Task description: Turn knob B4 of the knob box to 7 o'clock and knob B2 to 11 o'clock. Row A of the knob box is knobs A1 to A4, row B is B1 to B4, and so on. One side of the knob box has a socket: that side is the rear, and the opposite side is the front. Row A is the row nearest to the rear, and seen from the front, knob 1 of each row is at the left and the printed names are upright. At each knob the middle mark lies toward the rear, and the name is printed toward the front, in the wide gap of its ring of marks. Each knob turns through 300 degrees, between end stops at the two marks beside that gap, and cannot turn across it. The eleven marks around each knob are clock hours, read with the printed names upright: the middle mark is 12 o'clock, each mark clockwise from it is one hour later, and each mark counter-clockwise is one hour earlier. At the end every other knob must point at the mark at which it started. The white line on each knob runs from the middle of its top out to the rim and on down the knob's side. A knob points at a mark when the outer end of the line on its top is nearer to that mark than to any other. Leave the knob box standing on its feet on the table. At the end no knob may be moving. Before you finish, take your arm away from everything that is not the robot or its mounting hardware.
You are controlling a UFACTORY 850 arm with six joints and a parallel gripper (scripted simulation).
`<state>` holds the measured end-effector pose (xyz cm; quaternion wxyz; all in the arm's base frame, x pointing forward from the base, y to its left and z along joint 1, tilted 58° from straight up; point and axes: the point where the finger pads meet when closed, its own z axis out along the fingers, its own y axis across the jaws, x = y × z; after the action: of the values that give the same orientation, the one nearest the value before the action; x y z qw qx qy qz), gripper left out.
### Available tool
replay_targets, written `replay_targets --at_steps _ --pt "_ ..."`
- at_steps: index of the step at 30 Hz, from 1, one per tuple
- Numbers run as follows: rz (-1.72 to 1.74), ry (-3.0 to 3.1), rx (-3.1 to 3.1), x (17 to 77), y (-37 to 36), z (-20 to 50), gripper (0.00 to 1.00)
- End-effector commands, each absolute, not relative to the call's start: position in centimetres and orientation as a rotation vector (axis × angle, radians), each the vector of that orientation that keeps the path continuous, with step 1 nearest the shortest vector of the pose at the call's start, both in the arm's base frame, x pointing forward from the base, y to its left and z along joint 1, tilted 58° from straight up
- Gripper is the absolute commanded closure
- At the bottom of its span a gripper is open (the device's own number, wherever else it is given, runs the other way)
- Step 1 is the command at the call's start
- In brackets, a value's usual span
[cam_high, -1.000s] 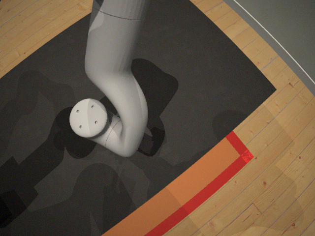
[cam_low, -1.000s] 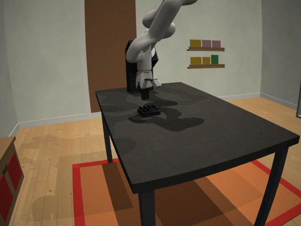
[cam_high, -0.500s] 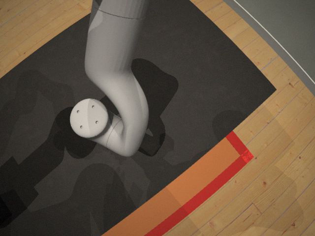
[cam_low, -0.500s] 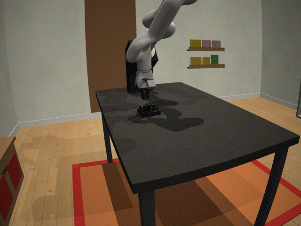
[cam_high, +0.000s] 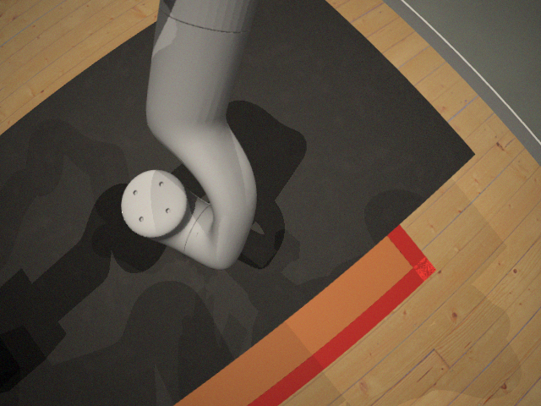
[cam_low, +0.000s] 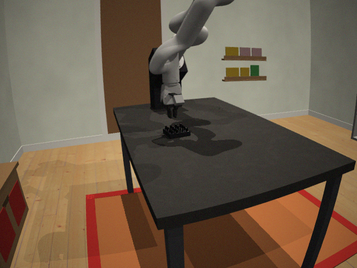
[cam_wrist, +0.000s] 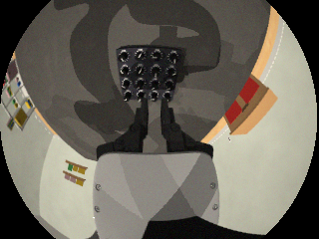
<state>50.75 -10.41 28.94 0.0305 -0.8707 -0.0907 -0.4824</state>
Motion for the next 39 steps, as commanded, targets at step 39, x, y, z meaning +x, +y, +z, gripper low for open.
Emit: replay_targets --at_steps 39 --pt "-1.487 -0.279 -2.683 51.09 -10.38 28.77 0.81"
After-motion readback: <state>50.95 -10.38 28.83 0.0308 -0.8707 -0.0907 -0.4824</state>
